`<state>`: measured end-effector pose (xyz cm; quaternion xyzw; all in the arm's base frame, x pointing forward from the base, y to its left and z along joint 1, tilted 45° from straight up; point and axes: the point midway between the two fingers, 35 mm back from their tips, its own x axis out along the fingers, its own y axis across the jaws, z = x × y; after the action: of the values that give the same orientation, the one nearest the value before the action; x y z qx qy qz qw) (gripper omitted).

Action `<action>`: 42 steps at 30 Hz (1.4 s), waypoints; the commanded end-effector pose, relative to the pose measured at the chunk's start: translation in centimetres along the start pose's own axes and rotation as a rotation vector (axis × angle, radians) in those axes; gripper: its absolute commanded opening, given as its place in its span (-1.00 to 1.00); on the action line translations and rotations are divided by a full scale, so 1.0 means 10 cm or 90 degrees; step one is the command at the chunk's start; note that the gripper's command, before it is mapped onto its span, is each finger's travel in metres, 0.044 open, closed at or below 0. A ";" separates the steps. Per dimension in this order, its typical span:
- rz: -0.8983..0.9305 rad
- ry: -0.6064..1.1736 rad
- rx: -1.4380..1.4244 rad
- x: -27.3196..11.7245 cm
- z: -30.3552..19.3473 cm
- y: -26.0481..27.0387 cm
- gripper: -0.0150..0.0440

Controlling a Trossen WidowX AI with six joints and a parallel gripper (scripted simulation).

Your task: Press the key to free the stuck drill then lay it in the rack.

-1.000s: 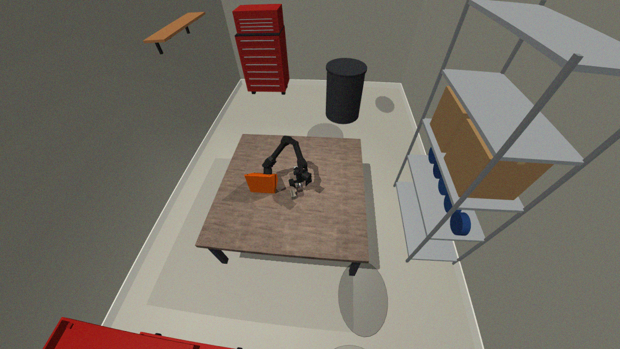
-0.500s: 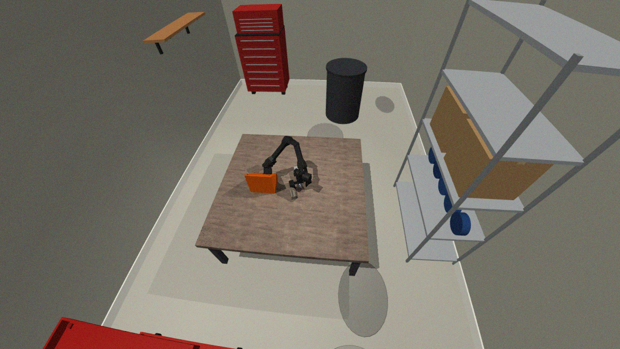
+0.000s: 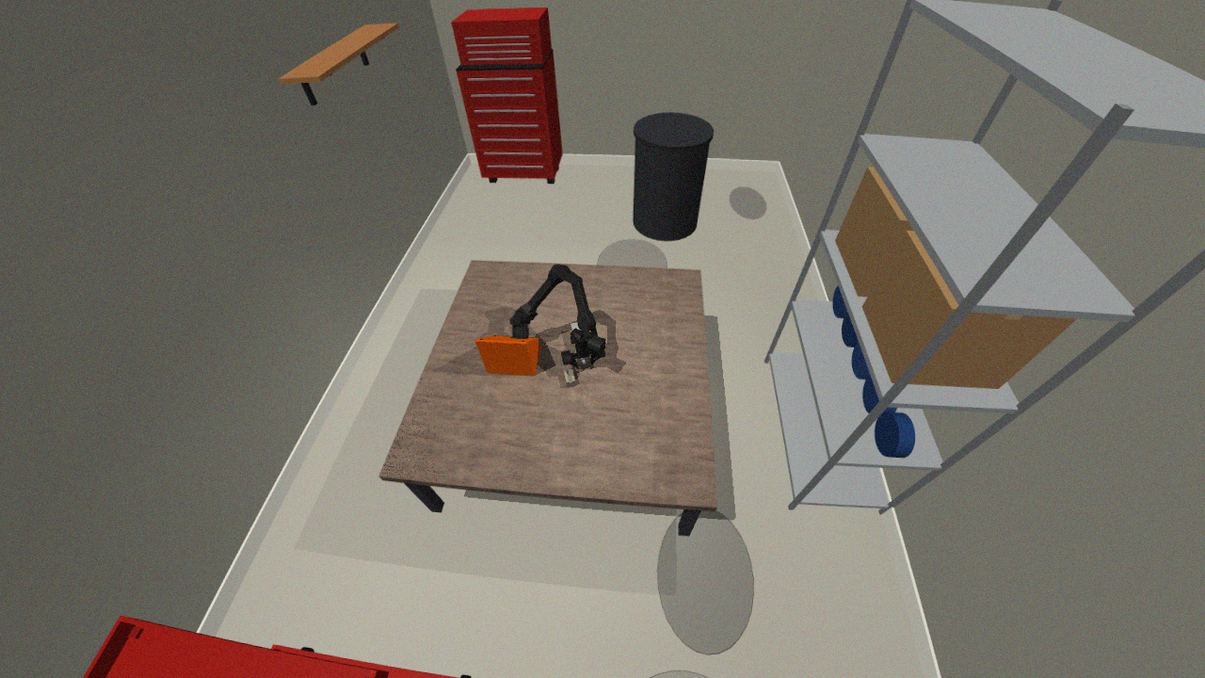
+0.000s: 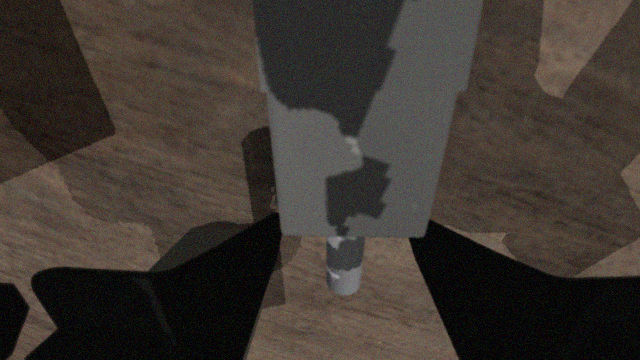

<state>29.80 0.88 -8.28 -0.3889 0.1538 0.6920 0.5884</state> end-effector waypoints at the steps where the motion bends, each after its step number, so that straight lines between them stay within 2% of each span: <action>1: 0.000 0.000 -0.001 0.00 0.00 0.00 0.29; 8: 0.000 0.000 -0.001 0.00 0.00 0.00 -0.33; 15: 0.000 0.000 -0.001 0.00 0.00 0.00 -0.49; 42: 0.000 -0.003 0.006 0.02 -0.37 0.01 -0.49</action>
<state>30.90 -1.07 -10.37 -0.3840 0.1548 0.6916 0.5919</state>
